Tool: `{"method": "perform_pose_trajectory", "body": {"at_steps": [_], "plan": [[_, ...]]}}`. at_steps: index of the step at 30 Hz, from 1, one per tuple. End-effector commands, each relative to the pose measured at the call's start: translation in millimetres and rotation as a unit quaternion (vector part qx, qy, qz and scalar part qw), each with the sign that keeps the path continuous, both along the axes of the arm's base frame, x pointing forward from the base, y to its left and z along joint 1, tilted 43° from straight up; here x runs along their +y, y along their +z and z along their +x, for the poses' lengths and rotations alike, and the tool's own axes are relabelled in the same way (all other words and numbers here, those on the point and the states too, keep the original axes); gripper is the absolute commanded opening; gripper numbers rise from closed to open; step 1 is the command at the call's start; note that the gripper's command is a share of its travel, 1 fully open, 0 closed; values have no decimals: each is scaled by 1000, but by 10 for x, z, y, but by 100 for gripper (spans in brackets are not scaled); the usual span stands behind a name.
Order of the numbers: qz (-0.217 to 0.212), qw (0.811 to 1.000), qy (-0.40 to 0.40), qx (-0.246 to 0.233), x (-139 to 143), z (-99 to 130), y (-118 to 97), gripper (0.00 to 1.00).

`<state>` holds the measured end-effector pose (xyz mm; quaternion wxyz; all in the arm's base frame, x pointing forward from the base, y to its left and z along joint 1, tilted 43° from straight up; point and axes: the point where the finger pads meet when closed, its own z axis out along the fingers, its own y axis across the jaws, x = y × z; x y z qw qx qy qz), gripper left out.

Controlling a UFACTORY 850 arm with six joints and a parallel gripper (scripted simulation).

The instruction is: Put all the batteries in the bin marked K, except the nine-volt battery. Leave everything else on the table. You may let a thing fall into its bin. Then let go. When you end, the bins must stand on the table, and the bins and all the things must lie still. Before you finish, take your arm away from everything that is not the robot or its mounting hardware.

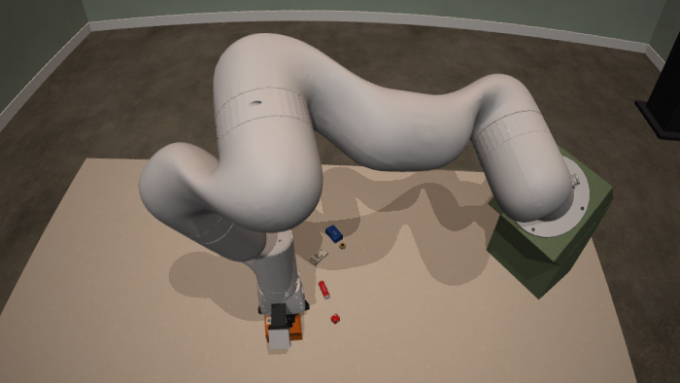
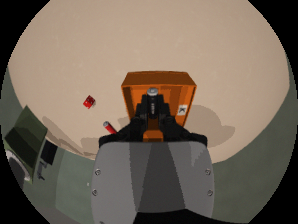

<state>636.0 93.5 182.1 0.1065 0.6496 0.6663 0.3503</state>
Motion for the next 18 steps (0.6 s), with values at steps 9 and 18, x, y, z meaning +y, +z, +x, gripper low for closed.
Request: {"method": "perform_pose_trajectory", "body": {"at_steps": [9,18], "plan": [[0,1000,0,-1,-1,5,4,28],[0,1000,0,-1,-1,5,5,28]]}}
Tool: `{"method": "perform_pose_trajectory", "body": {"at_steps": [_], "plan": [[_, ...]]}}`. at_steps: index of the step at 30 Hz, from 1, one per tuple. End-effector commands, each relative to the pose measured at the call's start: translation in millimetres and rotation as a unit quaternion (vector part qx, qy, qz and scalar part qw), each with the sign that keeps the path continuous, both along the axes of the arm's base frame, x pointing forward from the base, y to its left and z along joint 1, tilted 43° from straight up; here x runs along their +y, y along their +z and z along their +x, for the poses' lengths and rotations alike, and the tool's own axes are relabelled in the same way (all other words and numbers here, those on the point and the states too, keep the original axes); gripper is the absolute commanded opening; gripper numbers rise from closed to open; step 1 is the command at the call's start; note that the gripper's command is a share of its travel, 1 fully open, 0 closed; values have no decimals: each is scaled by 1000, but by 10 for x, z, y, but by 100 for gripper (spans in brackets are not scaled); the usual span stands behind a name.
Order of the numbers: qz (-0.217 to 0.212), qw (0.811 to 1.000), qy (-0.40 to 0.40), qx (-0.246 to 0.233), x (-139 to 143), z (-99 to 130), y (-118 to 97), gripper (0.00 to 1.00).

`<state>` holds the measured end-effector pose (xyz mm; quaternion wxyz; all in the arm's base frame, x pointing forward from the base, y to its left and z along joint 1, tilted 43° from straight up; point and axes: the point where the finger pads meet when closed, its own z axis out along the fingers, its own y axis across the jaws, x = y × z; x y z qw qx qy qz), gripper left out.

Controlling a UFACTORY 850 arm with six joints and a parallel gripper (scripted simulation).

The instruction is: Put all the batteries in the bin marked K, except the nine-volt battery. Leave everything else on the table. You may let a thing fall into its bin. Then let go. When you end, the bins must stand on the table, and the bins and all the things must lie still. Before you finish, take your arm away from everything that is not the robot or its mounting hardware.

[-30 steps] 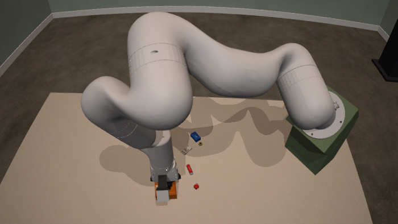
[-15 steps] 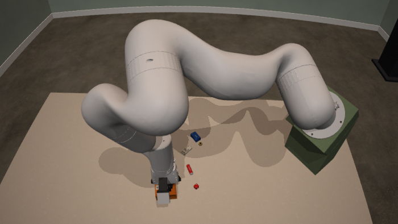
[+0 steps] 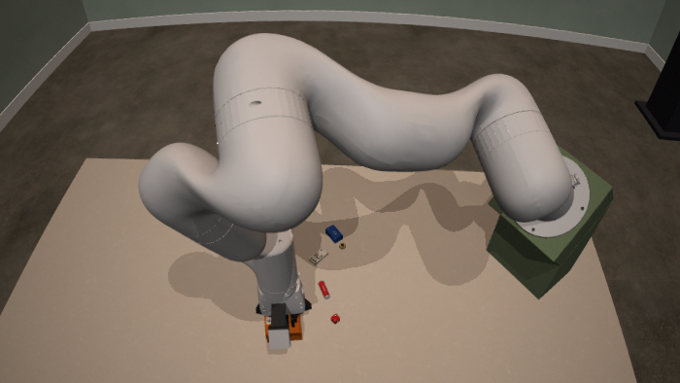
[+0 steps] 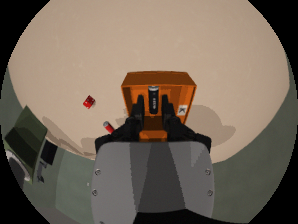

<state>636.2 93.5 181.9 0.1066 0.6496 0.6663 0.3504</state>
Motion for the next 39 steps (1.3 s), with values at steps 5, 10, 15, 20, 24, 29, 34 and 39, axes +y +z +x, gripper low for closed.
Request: {"method": "perform_pose_trajectory", "body": {"at_steps": [5,10,15,20,24,29,34,39], "plan": [[0,1000,0,-1,-2,3,6,28],[0,1000,0,0,-15,-21,34,28],[0,1000,0,0,-28,-45,64,28],[0,1000,0,-1,-49,-85,112,28],[0,1000,0,-1,-67,-117,151,28],[0,1000,0,-1,-89,-157,200,28],[0,1000,0,-1,-138,-246,310,28],[0,1000,0,-1,-147,-263,330,28]]}}
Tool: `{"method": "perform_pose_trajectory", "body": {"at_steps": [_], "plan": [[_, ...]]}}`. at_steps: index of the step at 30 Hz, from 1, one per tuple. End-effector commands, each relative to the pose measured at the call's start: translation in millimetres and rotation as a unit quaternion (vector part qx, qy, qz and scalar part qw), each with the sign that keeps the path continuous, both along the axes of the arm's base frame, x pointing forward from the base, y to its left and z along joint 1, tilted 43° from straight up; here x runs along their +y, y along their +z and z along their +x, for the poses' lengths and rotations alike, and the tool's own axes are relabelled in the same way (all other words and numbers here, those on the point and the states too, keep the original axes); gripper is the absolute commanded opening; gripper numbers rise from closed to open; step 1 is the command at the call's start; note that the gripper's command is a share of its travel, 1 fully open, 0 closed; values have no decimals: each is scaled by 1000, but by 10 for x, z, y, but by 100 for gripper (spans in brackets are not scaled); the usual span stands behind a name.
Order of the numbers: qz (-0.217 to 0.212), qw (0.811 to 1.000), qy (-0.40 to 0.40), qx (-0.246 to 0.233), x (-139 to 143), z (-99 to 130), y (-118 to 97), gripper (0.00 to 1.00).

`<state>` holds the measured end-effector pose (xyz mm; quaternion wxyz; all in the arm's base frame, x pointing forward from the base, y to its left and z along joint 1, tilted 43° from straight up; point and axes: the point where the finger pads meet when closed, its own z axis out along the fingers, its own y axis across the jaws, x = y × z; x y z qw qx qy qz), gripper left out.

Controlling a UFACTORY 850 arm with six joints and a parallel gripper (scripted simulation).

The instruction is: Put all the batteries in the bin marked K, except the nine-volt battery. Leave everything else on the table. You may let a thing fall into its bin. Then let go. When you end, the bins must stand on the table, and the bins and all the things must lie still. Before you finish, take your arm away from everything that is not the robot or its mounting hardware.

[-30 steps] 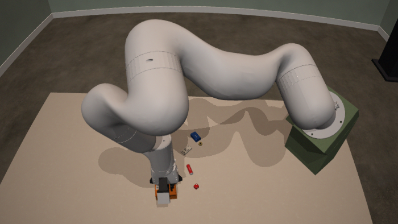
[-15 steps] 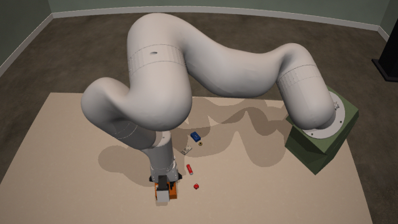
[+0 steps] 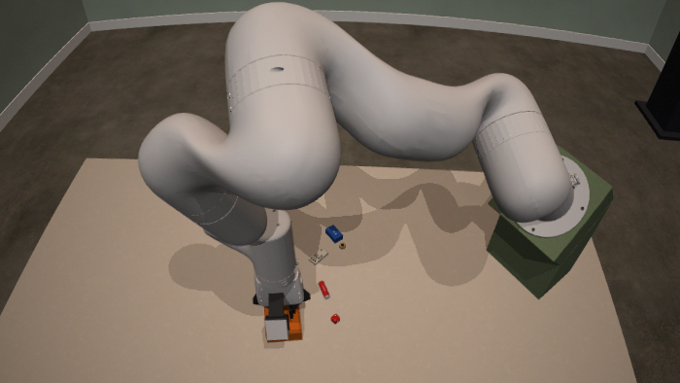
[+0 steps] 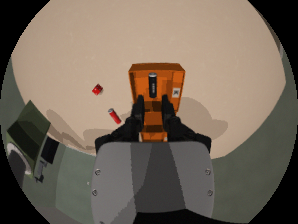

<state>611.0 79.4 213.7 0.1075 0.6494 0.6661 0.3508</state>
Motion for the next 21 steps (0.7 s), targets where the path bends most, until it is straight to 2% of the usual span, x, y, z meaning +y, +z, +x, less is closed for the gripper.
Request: {"method": "perform_pose_trajectory", "body": {"at_steps": [1,3,6,9,10,21], "plan": [[0,1000,0,0,-6,-11,13,28],[0,1000,0,0,-5,-11,12,28],[-45,997,55,-24,-152,-153,-132,28],[-53,996,65,-29,-201,-201,-180,28],[-71,993,87,-38,-250,-248,-228,28],[-71,993,87,-38,-785,-771,-759,28]]}}
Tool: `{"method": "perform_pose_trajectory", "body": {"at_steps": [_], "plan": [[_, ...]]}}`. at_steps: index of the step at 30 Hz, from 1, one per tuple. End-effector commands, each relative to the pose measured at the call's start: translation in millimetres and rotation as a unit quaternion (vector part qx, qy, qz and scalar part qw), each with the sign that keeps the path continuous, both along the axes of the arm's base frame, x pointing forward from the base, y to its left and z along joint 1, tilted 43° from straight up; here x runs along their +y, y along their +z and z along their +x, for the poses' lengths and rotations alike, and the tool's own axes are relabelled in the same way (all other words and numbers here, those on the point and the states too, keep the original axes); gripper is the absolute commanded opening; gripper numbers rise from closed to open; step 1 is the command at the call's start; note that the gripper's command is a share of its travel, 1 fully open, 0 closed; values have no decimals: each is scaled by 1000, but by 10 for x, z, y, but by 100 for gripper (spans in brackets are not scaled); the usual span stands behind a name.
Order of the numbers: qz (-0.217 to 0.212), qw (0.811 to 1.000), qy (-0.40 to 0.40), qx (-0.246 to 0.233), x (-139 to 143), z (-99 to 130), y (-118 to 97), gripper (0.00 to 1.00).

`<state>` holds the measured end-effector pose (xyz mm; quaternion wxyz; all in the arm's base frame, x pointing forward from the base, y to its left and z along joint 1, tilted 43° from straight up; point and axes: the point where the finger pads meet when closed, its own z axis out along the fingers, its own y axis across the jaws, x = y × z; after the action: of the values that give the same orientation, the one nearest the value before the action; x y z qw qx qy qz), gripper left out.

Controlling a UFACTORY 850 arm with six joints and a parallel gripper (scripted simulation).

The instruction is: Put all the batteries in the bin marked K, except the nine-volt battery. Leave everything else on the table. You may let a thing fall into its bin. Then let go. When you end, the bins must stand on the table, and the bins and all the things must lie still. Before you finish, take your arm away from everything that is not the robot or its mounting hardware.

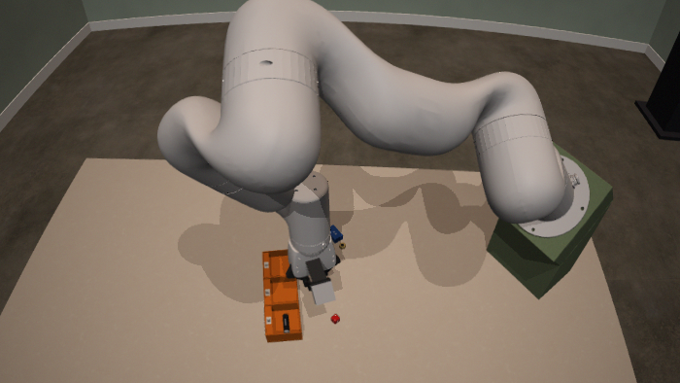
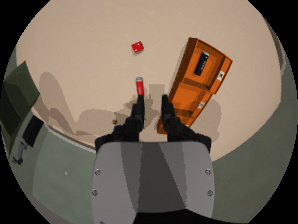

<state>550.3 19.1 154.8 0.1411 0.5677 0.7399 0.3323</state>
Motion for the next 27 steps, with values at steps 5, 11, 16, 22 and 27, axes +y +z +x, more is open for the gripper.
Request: {"method": "perform_pose_trajectory", "body": {"at_steps": [5,11,16,22,27], "plan": [[-1,1000,-1,-8,-232,-206,-225,28],[-1,1000,-1,-8,-217,-191,-206,28],[-1,1000,-1,-8,-204,-182,-193,28],[-1,1000,-1,-8,-198,-178,-187,28],[-1,1000,-1,-8,-194,-175,-183,28]]}}
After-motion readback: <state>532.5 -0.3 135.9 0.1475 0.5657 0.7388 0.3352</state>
